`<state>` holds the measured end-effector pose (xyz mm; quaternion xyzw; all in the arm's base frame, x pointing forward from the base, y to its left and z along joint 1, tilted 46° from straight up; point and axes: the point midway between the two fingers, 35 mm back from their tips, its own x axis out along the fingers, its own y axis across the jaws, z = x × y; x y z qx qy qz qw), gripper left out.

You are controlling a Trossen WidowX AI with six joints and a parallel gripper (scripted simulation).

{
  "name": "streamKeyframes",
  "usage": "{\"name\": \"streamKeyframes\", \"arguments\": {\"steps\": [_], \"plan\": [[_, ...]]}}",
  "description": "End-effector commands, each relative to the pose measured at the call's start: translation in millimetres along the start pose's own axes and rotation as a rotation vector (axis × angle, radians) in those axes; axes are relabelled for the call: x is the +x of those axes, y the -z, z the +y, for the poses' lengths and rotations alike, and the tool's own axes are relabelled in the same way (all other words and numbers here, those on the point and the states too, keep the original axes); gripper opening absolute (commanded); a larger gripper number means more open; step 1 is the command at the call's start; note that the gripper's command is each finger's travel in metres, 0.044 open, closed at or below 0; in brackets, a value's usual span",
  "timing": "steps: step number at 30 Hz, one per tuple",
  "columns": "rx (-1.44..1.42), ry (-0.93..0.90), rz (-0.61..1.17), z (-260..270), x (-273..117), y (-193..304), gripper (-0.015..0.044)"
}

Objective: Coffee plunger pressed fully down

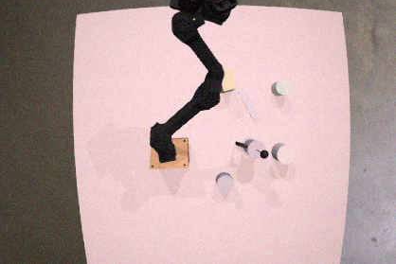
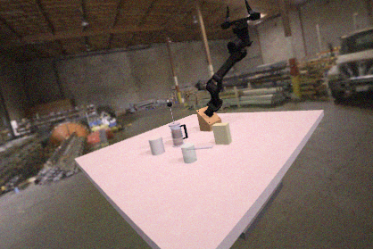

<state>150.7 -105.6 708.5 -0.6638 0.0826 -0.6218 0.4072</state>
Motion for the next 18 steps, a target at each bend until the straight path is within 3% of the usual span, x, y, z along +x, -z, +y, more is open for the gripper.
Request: {"name": "streamKeyframes", "arguments": {"steps": [1, 18], "plan": [[-0.004, 0.003, 0.008, 0, 0, 3, 0.0426], [-0.282, 0.241, 0.36, -50, -17, 106, 0.044]]}}
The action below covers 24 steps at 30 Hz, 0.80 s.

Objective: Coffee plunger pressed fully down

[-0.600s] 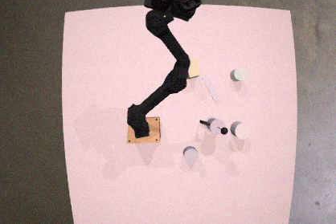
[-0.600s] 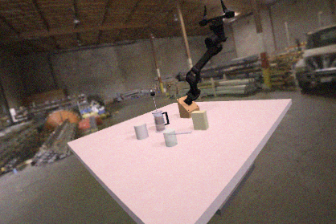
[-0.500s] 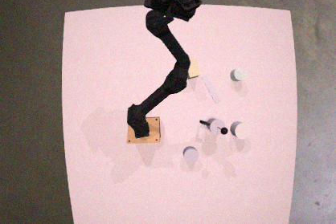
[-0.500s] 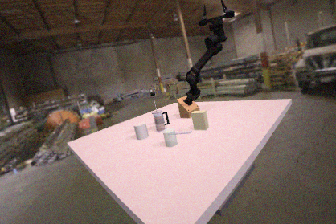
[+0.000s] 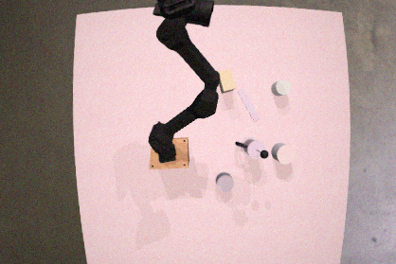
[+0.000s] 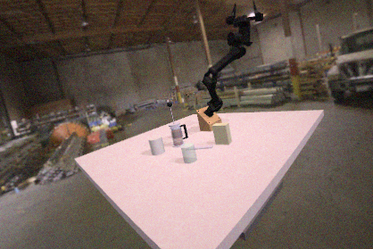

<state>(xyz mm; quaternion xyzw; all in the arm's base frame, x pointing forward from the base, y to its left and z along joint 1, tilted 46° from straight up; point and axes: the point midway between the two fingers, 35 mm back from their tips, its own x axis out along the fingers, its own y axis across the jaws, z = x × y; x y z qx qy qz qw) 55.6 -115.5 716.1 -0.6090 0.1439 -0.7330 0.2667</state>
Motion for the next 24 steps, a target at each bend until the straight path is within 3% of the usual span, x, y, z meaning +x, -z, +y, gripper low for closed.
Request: {"name": "streamKeyframes", "arguments": {"steps": [1, 9, 13, 24], "plan": [[-0.076, 0.1, 0.07, -14, -2, 23, 0.044], [-0.185, 0.192, 0.155, -31, -5, 48, 0.044], [-0.287, 0.265, 0.309, -57, -17, 88, 0.044], [-0.581, 0.57, 0.758, -160, -109, 149, 0.044]]}}
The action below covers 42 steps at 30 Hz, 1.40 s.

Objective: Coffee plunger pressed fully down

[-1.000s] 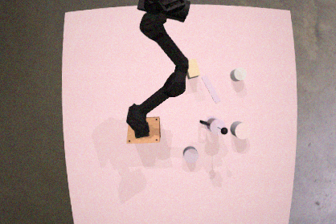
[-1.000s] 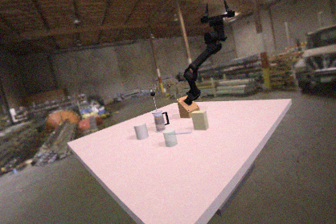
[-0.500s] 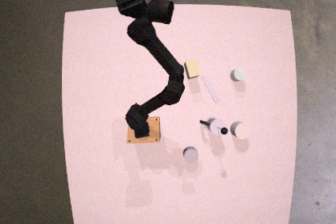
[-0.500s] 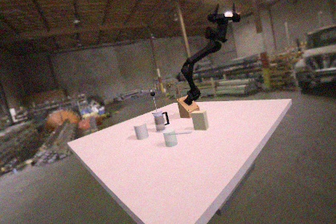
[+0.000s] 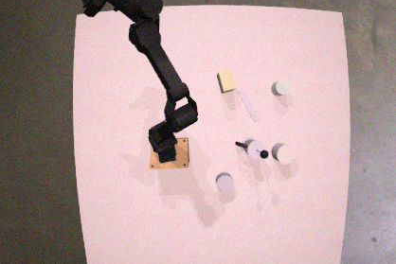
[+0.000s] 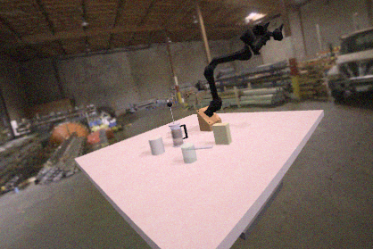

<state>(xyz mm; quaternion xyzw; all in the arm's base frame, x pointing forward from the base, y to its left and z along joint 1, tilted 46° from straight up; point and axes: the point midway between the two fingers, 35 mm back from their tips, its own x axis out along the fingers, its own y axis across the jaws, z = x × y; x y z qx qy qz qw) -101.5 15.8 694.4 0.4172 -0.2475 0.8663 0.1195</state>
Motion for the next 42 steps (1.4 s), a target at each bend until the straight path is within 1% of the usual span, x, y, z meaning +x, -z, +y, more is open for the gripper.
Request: {"name": "streamKeyframes", "arguments": {"steps": [1, 5, 11, 17, 23, 30, 36, 42], "plan": [[-0.106, 0.122, 0.169, -39, -8, 47, 0.044], [-0.191, 0.259, 0.302, -80, -27, 77, 0.044], [-0.248, 0.363, 0.363, -108, -45, 86, 0.044], [-0.326, 0.538, 0.502, -159, -89, 98, 0.044], [-0.397, 0.783, 0.676, -217, -169, 99, 0.044], [-0.466, 1.088, 0.829, -255, -277, 66, 0.044], [-0.47, 1.372, 0.899, -252, -375, 21, 0.044], [-0.434, 1.669, 0.882, -218, -464, -29, 0.044]]}}
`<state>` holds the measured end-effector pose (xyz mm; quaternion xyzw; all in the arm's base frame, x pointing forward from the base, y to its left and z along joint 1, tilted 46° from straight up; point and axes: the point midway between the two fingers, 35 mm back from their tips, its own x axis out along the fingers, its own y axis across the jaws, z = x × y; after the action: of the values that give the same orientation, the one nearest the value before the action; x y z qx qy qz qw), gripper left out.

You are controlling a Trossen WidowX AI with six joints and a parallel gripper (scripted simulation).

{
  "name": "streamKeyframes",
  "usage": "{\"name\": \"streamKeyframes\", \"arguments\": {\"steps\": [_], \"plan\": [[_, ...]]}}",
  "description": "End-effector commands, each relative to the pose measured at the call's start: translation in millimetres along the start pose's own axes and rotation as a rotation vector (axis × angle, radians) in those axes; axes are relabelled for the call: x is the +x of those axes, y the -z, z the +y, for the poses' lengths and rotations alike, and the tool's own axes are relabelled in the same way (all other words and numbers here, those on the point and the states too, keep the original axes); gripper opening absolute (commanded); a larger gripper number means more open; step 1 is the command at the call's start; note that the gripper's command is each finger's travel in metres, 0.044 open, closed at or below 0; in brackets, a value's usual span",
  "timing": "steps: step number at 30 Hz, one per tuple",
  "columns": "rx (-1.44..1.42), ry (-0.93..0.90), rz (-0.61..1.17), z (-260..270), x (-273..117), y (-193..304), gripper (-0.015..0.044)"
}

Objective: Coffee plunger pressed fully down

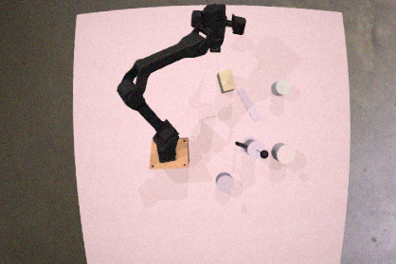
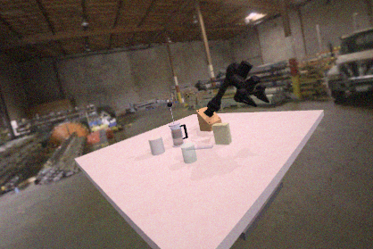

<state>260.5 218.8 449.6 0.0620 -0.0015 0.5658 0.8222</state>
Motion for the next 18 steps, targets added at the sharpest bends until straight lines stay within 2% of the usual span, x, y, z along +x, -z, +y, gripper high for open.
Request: {"name": "streamKeyframes", "arguments": {"steps": [1, 10, 18], "plan": [[0.065, 0.156, 0.076, -63, -28, 32, 0.044], [0.241, 0.458, 0.176, -165, -128, 97, 0.044], [0.462, 0.717, 0.165, -207, -248, 151, 0.044]]}}
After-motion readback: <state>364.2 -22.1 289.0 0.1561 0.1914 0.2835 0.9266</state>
